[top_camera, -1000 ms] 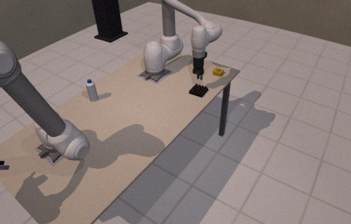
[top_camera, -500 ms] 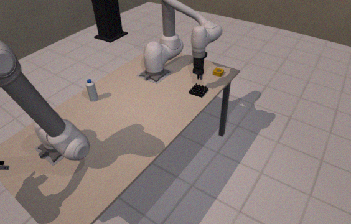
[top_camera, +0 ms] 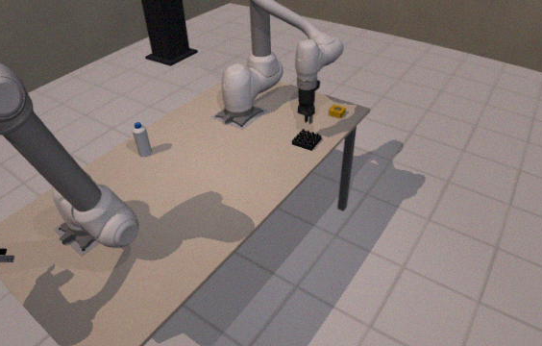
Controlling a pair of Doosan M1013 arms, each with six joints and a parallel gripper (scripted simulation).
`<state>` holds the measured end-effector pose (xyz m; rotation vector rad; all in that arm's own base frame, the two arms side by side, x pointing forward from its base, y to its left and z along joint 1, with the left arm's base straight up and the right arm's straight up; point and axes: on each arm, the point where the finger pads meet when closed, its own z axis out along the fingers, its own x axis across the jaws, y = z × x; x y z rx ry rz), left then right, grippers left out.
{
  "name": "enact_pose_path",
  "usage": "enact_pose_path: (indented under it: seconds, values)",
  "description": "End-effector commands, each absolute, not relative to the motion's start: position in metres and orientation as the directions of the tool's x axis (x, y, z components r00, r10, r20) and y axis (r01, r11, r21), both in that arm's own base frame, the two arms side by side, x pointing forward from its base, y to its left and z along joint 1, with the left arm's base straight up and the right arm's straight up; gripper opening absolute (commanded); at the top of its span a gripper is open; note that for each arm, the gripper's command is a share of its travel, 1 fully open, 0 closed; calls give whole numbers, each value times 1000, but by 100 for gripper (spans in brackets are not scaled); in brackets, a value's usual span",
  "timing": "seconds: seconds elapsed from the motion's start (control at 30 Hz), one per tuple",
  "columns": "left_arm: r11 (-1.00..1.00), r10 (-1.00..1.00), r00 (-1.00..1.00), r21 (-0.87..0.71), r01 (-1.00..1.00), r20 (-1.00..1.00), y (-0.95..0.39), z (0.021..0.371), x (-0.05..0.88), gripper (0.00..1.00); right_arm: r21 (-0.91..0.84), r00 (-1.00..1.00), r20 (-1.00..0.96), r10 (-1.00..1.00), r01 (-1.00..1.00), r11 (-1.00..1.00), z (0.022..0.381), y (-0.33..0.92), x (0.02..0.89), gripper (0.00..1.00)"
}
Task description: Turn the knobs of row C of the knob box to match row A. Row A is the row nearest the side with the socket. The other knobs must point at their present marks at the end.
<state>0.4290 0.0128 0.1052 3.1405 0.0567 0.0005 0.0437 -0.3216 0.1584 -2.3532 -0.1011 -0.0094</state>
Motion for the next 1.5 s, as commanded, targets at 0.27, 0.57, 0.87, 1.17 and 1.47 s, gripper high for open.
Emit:
enact_pose_path:
  seconds: [0.27,0.57,0.87,1.17,1.47]
  values:
    - [-999,36,999,0,36,1,13,102,429,46,-706,997,38,70,76,-704,159,-322,44,100]
    - [-999,36,999,0,36,1,13,93,429,46,-706,997,38,70,76,-704,159,-322,44,100]
    - [-999,36,999,0,36,1,13,83,429,46,-706,997,38,70,76,-704,159,-322,44,100]
    - [-999,36,999,0,36,1,13,72,429,46,-706,997,38,70,76,-704,159,-322,44,100]
    - [-999,36,999,0,36,1,12,66,429,46,-706,997,38,70,76,-704,159,-322,44,100]
